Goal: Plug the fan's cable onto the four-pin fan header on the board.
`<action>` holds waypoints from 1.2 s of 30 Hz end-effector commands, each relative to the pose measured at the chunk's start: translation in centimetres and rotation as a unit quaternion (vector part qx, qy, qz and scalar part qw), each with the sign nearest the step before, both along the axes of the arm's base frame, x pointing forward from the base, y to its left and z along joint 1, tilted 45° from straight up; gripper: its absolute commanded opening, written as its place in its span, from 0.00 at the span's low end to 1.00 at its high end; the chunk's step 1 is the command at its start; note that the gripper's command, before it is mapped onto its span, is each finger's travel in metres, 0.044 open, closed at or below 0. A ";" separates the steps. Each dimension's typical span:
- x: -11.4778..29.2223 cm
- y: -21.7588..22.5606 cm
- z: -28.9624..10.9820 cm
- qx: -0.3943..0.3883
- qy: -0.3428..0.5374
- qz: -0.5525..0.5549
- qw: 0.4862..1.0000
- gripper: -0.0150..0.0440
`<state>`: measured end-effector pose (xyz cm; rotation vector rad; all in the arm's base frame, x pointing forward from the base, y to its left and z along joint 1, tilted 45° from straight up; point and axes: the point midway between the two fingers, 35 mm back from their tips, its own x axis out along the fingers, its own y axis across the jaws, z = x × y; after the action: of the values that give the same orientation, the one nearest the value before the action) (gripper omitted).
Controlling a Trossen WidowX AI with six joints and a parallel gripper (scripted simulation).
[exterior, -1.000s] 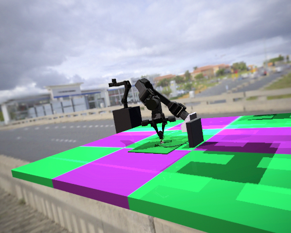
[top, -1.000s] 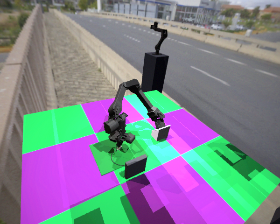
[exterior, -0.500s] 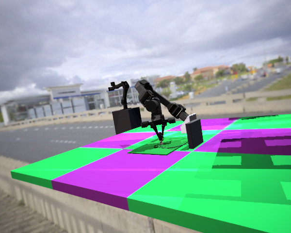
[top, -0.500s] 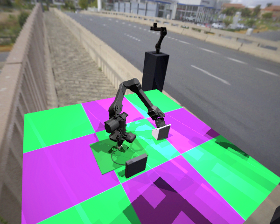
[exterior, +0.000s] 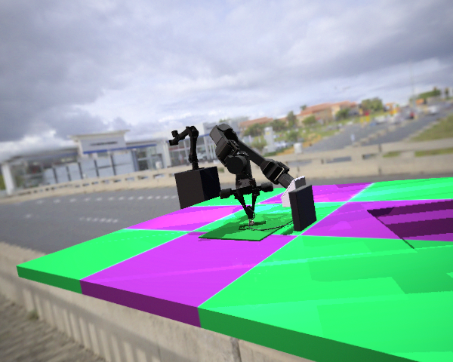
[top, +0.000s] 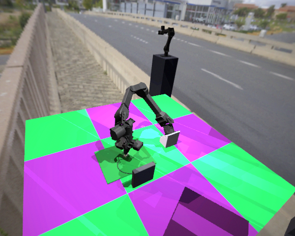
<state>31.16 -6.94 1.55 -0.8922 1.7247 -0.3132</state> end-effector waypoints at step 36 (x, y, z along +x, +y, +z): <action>-0.1 -1.0 -1.1 0.000 0.000 0.002 1.000 0.57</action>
<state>31.04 -7.91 0.48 -0.8950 1.7233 -0.3110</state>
